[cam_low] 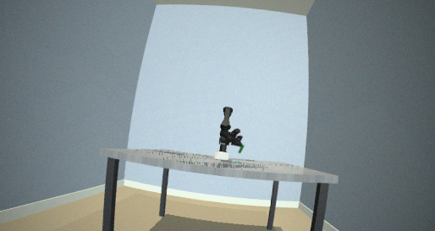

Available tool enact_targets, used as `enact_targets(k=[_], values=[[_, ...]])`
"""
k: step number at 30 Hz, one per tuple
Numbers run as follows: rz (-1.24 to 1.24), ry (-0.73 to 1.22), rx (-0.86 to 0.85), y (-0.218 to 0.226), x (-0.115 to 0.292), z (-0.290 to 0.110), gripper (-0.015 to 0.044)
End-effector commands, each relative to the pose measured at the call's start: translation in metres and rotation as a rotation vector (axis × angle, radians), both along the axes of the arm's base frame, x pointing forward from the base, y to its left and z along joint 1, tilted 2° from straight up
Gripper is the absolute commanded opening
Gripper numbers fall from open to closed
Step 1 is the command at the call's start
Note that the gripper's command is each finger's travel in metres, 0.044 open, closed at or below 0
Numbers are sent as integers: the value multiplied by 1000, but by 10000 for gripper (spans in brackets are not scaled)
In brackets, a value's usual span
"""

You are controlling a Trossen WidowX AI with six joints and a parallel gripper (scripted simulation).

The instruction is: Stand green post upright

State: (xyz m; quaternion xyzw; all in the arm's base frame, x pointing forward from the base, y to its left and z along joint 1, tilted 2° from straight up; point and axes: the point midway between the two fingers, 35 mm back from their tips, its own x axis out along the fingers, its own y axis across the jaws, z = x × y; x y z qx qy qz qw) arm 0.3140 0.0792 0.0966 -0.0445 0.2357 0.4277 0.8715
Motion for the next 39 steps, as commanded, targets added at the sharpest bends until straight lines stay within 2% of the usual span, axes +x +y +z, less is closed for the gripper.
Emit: enact_targets(k=[1, 39], values=[[1, -12, 23, -1, -3, 0, 22], [43, -174, 154, -13, -25, 9, 22]])
